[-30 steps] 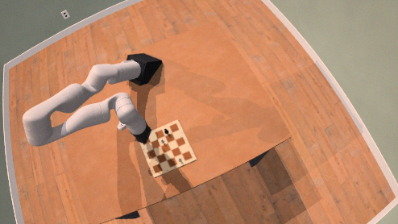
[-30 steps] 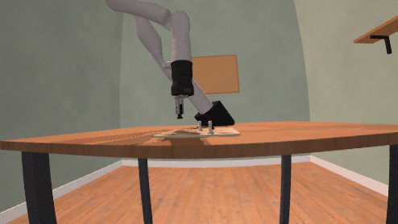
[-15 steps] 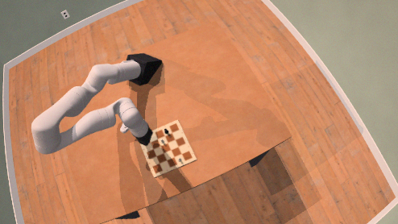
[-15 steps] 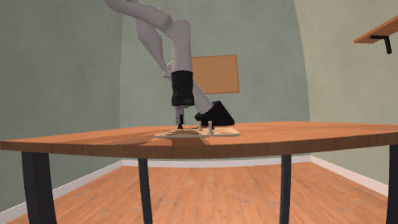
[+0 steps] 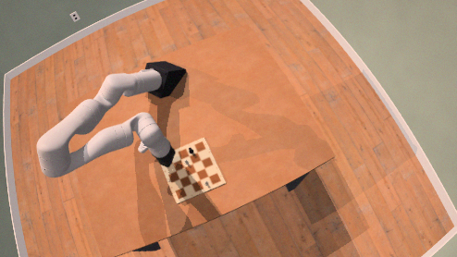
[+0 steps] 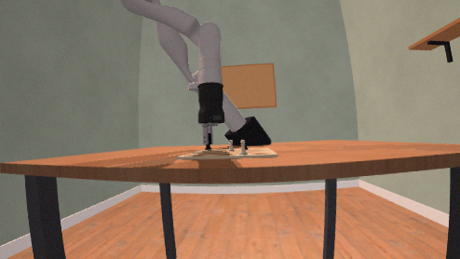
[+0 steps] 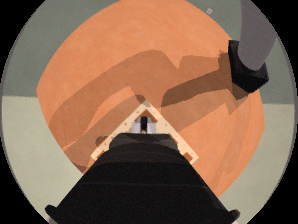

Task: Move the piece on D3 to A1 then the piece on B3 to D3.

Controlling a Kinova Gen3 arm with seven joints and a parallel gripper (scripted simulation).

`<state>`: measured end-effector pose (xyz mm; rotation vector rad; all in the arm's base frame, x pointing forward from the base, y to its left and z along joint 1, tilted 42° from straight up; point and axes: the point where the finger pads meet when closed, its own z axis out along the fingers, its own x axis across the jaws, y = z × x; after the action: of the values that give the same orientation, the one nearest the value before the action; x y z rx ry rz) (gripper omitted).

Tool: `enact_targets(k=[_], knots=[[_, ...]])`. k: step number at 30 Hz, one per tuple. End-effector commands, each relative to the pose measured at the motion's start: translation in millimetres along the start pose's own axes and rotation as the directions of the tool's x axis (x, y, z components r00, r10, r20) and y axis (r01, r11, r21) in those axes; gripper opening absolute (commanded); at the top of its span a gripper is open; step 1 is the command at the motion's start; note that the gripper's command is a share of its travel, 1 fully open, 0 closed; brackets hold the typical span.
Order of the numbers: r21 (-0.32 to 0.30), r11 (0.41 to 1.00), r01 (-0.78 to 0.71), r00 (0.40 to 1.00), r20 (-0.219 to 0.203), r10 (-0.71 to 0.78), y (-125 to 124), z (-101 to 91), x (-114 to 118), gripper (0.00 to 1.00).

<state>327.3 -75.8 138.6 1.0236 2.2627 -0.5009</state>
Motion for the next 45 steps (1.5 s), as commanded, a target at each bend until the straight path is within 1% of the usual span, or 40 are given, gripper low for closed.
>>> enact_targets(k=[1,45], knots=[[0.000,1.000,-0.003,1.000,-0.001,0.003,-0.8,1.1,0.0,0.00],[-0.002,1.000,-0.005,1.000,0.000,0.005,-0.1,1.2,3.6,0.00]])
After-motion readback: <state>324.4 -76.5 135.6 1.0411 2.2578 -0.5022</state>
